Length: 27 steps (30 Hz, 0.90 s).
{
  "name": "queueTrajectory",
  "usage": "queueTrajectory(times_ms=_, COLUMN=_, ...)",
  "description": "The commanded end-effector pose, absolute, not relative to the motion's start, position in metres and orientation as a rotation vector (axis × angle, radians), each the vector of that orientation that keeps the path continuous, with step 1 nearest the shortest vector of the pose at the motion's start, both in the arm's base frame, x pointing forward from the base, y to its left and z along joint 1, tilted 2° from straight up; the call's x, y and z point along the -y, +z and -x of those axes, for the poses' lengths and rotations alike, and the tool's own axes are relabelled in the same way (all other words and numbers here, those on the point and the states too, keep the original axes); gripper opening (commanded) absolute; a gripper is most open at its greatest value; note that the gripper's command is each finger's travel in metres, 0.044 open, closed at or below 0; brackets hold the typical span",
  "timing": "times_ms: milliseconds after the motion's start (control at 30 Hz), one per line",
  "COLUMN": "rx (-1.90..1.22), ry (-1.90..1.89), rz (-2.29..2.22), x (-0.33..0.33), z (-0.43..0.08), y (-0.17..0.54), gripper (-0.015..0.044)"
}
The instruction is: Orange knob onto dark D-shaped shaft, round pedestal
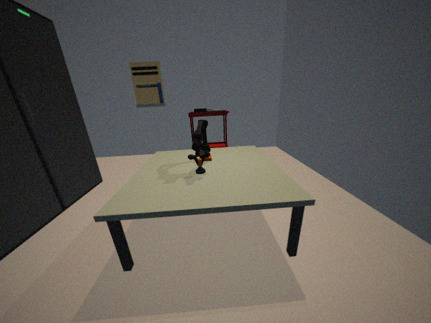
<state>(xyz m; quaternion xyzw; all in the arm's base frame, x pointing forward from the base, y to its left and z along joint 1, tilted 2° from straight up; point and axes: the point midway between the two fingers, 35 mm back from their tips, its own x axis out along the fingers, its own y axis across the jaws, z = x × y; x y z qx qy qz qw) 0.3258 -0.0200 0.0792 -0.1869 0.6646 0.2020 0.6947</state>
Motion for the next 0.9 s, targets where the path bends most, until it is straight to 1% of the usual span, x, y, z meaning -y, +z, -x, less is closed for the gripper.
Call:
queueTrajectory(times_ms=0, rx=-1.485, ry=0.458, rz=0.420, x=0.0197, z=-0.3224, y=0.0819, gripper=0.0000)
queueTrajectory(times_ms=167, rx=-1.481, ry=0.478, rz=0.440, x=0.0197, z=-0.3221, y=0.0835, gripper=0.0000)
queueTrajectory(times_ms=367, rx=-1.443, ry=0.617, rz=0.585, x=0.0198, z=-0.3230, y=0.0831, gripper=0.0000)
queueTrajectory(times_ms=867, rx=-1.442, ry=0.616, rz=0.585, x=0.0201, z=-0.3299, y=0.0815, gripper=0.0000)
